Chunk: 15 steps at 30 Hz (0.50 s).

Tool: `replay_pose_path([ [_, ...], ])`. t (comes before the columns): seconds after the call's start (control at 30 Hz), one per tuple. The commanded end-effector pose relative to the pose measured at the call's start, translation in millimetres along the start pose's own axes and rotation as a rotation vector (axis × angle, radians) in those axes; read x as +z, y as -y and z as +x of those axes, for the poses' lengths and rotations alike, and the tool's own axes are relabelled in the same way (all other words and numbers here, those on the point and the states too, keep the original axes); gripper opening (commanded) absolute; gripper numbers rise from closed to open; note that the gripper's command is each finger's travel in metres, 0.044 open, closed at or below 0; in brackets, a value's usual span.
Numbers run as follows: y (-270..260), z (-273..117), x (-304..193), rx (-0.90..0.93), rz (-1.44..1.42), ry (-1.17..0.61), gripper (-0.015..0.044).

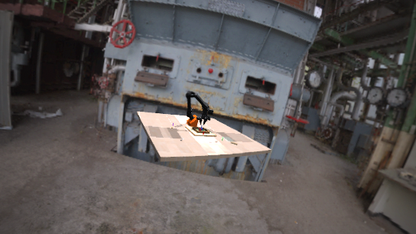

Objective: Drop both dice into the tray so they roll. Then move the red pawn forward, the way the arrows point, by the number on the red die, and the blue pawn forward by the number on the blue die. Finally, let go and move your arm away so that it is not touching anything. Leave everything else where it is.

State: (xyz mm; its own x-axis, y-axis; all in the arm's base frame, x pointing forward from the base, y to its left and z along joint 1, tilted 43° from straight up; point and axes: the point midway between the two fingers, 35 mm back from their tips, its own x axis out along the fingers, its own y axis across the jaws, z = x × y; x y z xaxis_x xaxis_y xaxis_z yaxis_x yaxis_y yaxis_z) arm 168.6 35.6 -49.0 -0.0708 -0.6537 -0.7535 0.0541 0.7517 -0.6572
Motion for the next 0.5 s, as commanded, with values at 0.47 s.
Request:
replay_pose_path([
  [0.47, 1, 29, -2, -0.012, -0.009, -0.003, 0.0200],
])
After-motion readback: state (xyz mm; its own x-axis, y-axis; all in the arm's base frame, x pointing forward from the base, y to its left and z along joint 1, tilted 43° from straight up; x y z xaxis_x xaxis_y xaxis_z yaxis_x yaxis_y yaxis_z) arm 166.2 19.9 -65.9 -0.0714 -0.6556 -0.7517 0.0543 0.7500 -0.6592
